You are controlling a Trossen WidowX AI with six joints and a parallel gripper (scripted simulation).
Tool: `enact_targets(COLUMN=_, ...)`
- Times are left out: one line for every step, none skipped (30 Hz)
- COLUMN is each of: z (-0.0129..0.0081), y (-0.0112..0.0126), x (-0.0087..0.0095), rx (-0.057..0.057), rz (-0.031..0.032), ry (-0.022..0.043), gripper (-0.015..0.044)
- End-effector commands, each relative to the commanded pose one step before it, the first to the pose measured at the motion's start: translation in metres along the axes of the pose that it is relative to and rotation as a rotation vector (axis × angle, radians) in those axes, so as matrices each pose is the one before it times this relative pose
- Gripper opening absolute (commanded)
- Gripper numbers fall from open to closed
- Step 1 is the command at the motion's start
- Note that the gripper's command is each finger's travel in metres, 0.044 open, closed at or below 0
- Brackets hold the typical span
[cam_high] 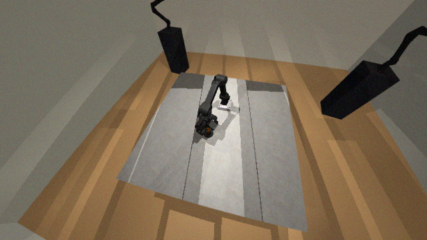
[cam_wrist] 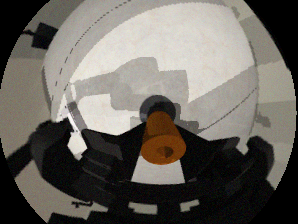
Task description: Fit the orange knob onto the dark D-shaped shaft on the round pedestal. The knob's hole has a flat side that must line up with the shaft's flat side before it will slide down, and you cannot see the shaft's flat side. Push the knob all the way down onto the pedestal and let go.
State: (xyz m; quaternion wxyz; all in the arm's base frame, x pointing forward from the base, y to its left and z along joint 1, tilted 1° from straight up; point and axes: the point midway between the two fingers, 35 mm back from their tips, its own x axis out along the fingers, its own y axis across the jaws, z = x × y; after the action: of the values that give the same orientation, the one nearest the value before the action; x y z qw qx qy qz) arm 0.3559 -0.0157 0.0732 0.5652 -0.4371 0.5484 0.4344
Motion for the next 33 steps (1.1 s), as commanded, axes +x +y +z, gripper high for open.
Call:
enact_targets(z=-0.00099, y=0.00260, x=-0.00301, rx=-0.0887, rz=-0.00617, ry=0.00212, gripper=0.0000)
enact_targets(z=-0.00010, y=0.00056, x=0.00034, rx=0.0000, rz=0.00005, ry=0.00001, gripper=0.0000)
enact_targets(z=-0.00002, y=-0.00005, x=0.00022, rx=0.0000, rz=-0.00001, ry=0.00000, gripper=0.0000)
enact_targets(z=0.00002, y=-0.00035, x=0.00009, rx=0.0000, rz=-0.00003, ry=0.00000, gripper=0.0000)
enact_targets(z=-0.00001, y=0.00025, x=-0.00002, rx=0.0000, rz=0.00002, ry=0.00000, gripper=0.0000)
enact_targets(z=0.00000, y=0.00000, x=0.00000, rx=0.0000, rz=0.00000, ry=0.00000, gripper=0.0000)
enact_targets(z=0.00000, y=0.00000, x=0.00000, rx=0.0000, rz=0.00000, ry=0.00000, gripper=0.0000)
enact_targets(z=0.00001, y=-0.00024, x=0.00007, rx=0.0000, rz=-0.00002, ry=0.00000, gripper=0.0000)
enact_targets(z=0.00001, y=-0.00024, x=0.00024, rx=0.0000, rz=-0.00002, ry=0.00000, gripper=0.0000)
enact_targets(z=0.00002, y=-0.00032, x=0.00029, rx=0.0000, rz=-0.00003, ry=0.00000, gripper=0.0000)
enact_targets(z=0.00003, y=-0.00043, x=0.00035, rx=0.0000, rz=-0.00004, ry=0.00000, gripper=0.0000)
enact_targets(z=0.00004, y=-0.00047, x=0.00038, rx=0.0000, rz=-0.00004, ry=0.00000, gripper=0.0000)
enact_targets(z=0.00004, y=-0.00045, x=0.00039, rx=0.0000, rz=-0.00004, ry=0.00000, gripper=0.0000)
enact_targets(z=0.00004, y=-0.00044, x=0.00034, rx=0.0000, rz=-0.00004, ry=0.00000, gripper=0.0000)
enact_targets(z=0.00004, y=-0.00046, x=0.00028, rx=0.0000, rz=-0.00004, ry=0.00000, gripper=0.0000)
enact_targets(z=0.00004, y=-0.00041, x=0.00049, rx=0.0000, rz=-0.00004, ry=0.00000, gripper=0.0000)
enact_targets(z=0.00006, y=-0.00056, x=0.00024, rx=0.0000, rz=-0.00005, ry=-0.00001, gripper=0.0000)
enact_targets(z=0.00003, y=-0.00028, x=-0.00010, rx=0.0000, rz=-0.00003, ry=0.00000, gripper=0.0000)
enact_targets(z=0.00004, y=-0.00026, x=-0.00042, rx=0.0000, rz=-0.00003, ry=0.00000, gripper=0.0000)
enact_targets(z=0.00004, y=-0.00027, x=-0.00059, rx=0.0000, rz=-0.00003, ry=0.00000, gripper=0.0000)
enact_targets(z=0.00003, y=-0.00018, x=-0.00040, rx=0.0000, rz=-0.00002, ry=0.00000, gripper=0.0000)
enact_targets(z=0.00002, y=-0.00007, x=-0.00041, rx=0.0000, rz=-0.00001, ry=0.00000, gripper=0.0000)
enact_targets(z=0.00000, y=0.00002, x=0.00094, rx=0.0000, rz=0.00000, ry=0.00000, gripper=0.0000)
enact_targets(z=0.00000, y=0.00013, x=0.00184, rx=0.0000, rz=0.00002, ry=0.00000, gripper=0.0000)
enact_targets(z=-0.00002, y=0.00029, x=0.00082, rx=0.0000, rz=0.00003, ry=0.00000, gripper=0.0000)
enact_targets(z=-0.00003, y=0.00043, x=0.00055, rx=0.0000, rz=0.00004, ry=0.00000, gripper=0.0000)
enact_targets(z=0.00001, y=-0.00011, x=0.00022, rx=0.0000, rz=-0.00001, ry=0.00000, gripper=0.0000)
enact_targets(z=0.00002, y=-0.00020, x=0.00018, rx=0.0000, rz=-0.00002, ry=0.00000, gripper=0.0000)
enact_targets(z=-0.00001, y=0.00017, x=-0.00086, rx=0.0000, rz=0.00001, ry=0.00000, gripper=0.0000)
enact_targets(z=-0.00002, y=0.00023, x=0.00000, rx=0.0000, rz=0.00002, ry=0.00000, gripper=0.0000)
enact_targets(z=-0.00003, y=0.00033, x=0.00001, rx=0.0000, rz=0.00003, ry=0.00000, gripper=0.0000)
enact_targets(z=-0.00003, y=0.00036, x=0.00001, rx=0.0000, rz=0.00003, ry=0.00000, gripper=0.0000)
enact_targets(z=-0.00003, y=0.00036, x=0.00001, rx=0.0000, rz=0.00003, ry=0.00000, gripper=0.0000)
